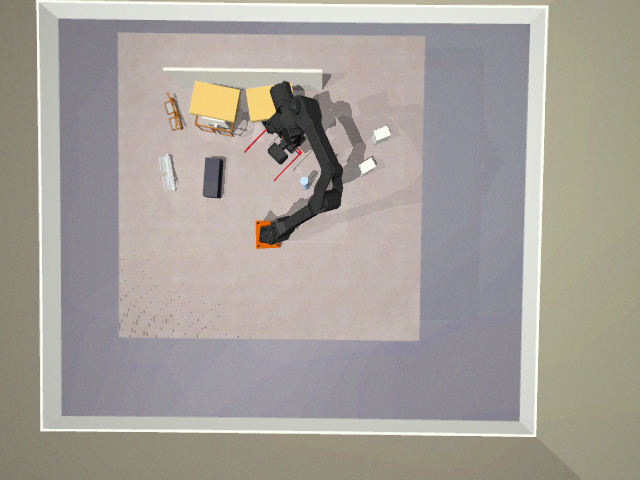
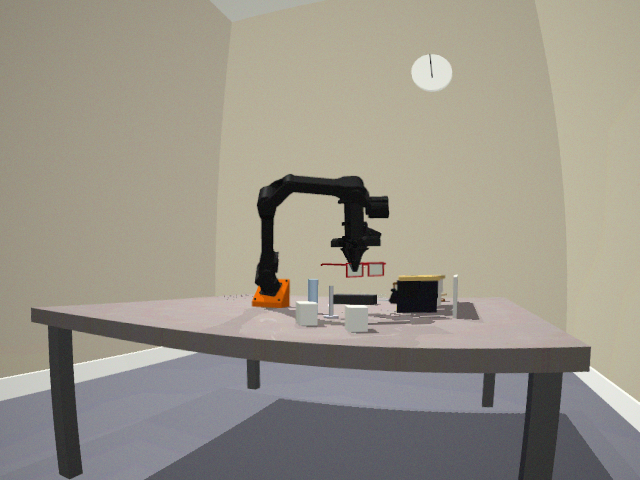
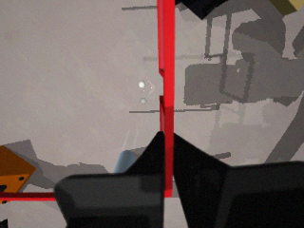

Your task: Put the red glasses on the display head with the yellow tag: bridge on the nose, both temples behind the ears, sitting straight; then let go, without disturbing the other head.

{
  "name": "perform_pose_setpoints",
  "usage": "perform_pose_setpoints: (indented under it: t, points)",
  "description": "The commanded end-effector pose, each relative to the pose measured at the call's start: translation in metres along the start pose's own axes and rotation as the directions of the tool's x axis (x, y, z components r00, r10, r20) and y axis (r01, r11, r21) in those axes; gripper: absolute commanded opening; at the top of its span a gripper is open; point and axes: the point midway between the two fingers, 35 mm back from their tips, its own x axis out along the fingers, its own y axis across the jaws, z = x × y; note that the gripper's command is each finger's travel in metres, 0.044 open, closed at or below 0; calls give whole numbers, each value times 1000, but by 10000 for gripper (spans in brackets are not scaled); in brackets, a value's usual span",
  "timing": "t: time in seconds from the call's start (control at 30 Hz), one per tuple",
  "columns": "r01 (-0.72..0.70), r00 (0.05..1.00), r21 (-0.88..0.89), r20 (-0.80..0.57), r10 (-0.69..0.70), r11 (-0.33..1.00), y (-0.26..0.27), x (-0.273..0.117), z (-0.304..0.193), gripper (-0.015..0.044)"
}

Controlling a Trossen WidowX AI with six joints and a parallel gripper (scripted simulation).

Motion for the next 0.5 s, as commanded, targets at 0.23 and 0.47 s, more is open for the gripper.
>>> perform_pose_setpoints:
  t: [0.23, 0.47]
  points:
    - [1, 999, -426, -29, -15, 905, 76, 6, 35, 0]
    - [2, 999, -540, -40, -28, 841, 99, 8, 41, 0]
